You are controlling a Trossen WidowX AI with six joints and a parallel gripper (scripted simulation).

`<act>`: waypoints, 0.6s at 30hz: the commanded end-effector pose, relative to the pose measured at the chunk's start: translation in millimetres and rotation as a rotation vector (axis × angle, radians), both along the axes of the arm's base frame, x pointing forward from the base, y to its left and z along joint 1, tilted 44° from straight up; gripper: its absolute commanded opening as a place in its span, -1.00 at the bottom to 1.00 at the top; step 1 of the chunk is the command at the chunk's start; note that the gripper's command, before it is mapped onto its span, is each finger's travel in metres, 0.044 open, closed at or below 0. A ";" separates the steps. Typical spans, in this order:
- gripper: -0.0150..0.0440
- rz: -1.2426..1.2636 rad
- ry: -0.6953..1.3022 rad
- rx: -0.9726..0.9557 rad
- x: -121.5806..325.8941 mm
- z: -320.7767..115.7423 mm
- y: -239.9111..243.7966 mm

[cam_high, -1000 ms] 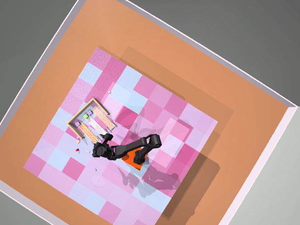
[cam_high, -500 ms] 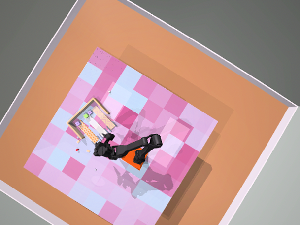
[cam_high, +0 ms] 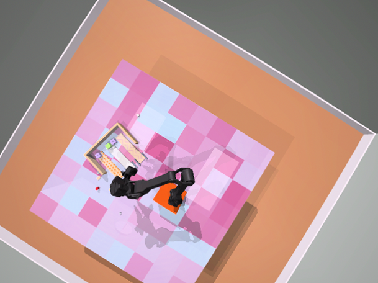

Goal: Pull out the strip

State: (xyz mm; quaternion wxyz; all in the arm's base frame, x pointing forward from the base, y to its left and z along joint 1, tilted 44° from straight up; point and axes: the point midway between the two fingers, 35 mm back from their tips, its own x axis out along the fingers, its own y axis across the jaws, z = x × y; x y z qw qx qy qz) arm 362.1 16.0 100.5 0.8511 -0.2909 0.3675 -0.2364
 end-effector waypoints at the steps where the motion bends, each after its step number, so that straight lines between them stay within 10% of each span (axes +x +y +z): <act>1: -0.29 -0.076 0.071 0.054 22.8 -14.9 1.1; 18: -0.49 -0.598 0.374 0.193 71.1 -106.7 -23.3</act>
